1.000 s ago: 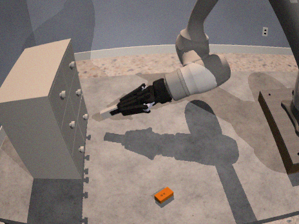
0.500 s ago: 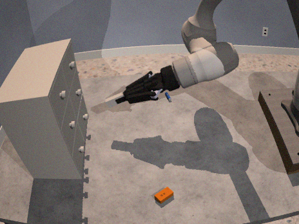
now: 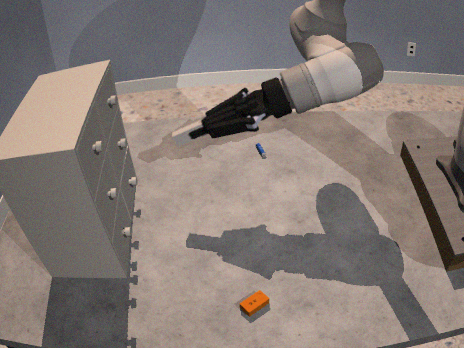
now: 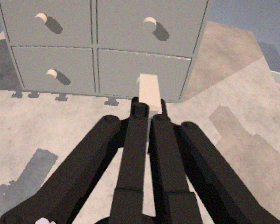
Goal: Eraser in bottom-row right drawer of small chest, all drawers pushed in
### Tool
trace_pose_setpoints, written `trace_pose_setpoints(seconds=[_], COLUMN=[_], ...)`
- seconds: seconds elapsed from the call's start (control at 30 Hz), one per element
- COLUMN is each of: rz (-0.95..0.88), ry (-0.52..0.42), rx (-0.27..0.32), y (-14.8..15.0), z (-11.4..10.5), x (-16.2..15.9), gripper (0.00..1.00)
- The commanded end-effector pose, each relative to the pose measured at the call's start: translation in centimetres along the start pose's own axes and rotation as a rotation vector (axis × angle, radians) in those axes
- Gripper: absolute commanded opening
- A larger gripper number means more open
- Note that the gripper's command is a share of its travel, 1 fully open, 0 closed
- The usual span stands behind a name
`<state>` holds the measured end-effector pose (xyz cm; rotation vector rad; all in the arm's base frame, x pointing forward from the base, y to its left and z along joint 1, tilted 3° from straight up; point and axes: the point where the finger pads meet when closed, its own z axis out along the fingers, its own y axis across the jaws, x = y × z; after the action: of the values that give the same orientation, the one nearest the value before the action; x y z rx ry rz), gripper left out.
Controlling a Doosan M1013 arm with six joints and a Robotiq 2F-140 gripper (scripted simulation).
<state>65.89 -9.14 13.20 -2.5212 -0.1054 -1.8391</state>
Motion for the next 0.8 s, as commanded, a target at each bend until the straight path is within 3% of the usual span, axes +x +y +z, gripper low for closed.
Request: trace_pose_setpoints(seconds=[0.0,0.4,0.77], rz=[0.000,0.000,0.000], ry=[-0.003,-0.046,-0.182], rx=[0.000,0.000,0.001], y=[0.0,0.0,0.0], z=[0.0,-0.5,-1.9], x=[0.0,0.2,0.9], gripper=[0.00,0.00,0.00])
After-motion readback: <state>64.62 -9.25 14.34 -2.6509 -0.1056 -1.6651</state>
